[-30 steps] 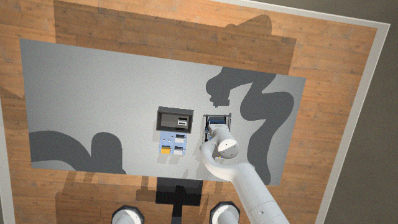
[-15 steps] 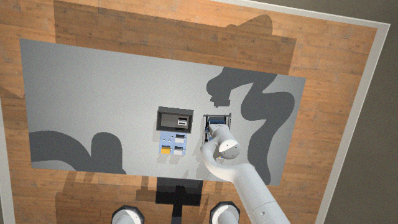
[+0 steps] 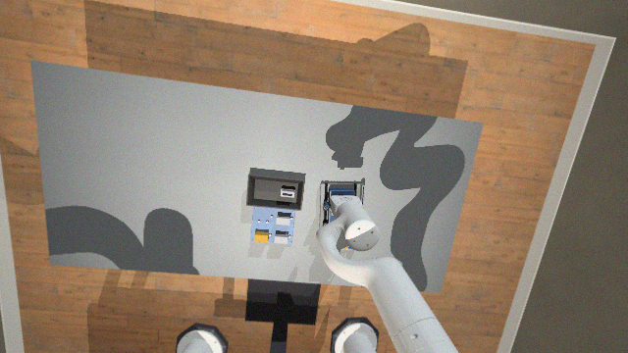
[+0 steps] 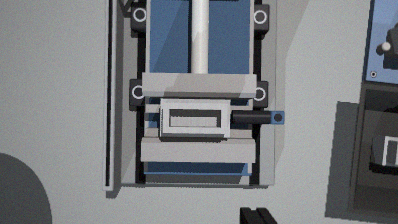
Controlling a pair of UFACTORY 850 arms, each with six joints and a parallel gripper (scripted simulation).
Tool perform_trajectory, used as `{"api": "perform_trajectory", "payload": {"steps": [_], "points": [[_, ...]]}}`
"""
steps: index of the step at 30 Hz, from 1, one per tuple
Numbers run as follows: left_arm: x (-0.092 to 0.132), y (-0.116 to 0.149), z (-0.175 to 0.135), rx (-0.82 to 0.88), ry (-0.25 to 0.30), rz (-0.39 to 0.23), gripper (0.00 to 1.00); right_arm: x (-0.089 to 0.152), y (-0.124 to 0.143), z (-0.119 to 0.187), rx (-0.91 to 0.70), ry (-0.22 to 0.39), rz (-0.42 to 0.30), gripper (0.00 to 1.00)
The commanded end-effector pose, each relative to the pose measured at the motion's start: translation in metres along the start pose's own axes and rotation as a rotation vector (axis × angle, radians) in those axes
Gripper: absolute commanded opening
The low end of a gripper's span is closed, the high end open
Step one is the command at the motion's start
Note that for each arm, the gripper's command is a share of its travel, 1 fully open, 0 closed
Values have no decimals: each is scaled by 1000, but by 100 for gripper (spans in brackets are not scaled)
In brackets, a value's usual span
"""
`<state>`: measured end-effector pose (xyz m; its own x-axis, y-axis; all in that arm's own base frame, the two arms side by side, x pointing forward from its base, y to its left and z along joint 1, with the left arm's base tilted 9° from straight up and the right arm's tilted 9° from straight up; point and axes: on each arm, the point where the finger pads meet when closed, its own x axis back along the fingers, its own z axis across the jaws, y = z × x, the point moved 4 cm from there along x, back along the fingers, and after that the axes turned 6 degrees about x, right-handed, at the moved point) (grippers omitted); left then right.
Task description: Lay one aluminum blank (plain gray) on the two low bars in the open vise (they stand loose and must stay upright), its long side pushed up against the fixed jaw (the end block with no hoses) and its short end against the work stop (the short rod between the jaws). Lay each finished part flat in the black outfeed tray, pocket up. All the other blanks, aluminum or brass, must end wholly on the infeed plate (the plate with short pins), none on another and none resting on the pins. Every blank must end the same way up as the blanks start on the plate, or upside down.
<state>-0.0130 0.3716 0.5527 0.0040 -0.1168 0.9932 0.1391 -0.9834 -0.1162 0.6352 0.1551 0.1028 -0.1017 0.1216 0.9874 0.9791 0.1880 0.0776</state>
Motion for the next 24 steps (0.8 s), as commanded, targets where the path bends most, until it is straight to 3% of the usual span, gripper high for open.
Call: {"api": "perform_trajectory", "payload": {"steps": [1, 8, 22, 24], "points": [[1, 0, 0, 0, 0, 2, 100, 1, 1, 0, 0, 0, -2, 0], [1, 0, 0, 0, 0, 2, 100, 1, -1, -1, -52, 0, -2, 0], [1, 0, 0, 0, 0, 2, 100, 1, -20, -10, -517, -1, -3, 0], [1, 0, 0, 0, 0, 2, 100, 1, -20, -10, -517, -1, -3, 0]]}}
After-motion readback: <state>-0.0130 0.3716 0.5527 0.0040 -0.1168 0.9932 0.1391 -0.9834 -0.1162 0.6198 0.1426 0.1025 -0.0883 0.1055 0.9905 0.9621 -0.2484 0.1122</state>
